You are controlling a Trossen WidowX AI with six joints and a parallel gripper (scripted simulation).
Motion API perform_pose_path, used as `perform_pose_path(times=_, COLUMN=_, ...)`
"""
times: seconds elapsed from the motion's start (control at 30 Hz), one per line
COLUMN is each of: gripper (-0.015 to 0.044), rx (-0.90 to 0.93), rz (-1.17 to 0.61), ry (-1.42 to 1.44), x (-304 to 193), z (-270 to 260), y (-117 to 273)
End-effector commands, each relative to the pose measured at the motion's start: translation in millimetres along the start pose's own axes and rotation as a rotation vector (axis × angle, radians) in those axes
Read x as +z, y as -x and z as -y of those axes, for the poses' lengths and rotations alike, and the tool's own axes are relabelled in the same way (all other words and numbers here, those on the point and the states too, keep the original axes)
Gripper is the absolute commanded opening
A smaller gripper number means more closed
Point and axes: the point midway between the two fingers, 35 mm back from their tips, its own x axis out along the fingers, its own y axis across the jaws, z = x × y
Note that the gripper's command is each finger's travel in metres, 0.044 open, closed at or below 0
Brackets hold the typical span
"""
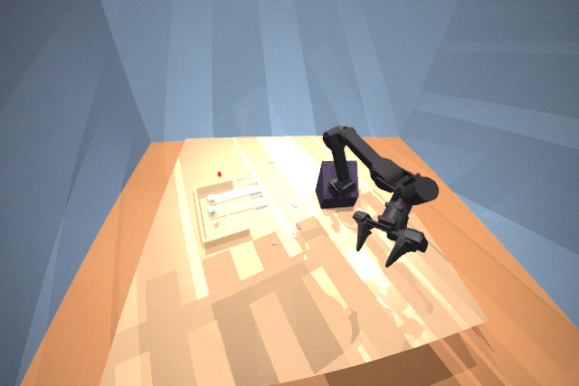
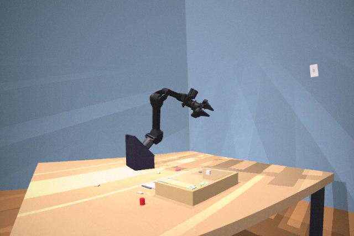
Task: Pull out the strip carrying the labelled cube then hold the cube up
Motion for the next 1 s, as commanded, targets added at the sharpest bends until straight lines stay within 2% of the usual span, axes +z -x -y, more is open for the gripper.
perform_pose_path(times=0.0, gripper=0.0400, rx=0.000, rz=-0.002, ry=-0.004, x=1, z=0, y=-1)
perform_pose_path(times=0.3, gripper=0.0400, rx=0.038, rz=-0.065, ry=-0.219, x=44, z=-26, y=-57)
perform_pose_path(times=0.37, gripper=0.0400, rx=0.072, rz=-0.123, ry=-0.212, x=38, z=-40, y=-69)
perform_pose_path(times=0.63, gripper=0.0400, rx=0.137, rz=-0.159, ry=-0.386, x=40, z=-87, y=-111)
perform_pose_path(times=0.97, gripper=0.0400, rx=0.320, rz=-0.271, ry=-0.635, x=11, z=-197, y=-145)
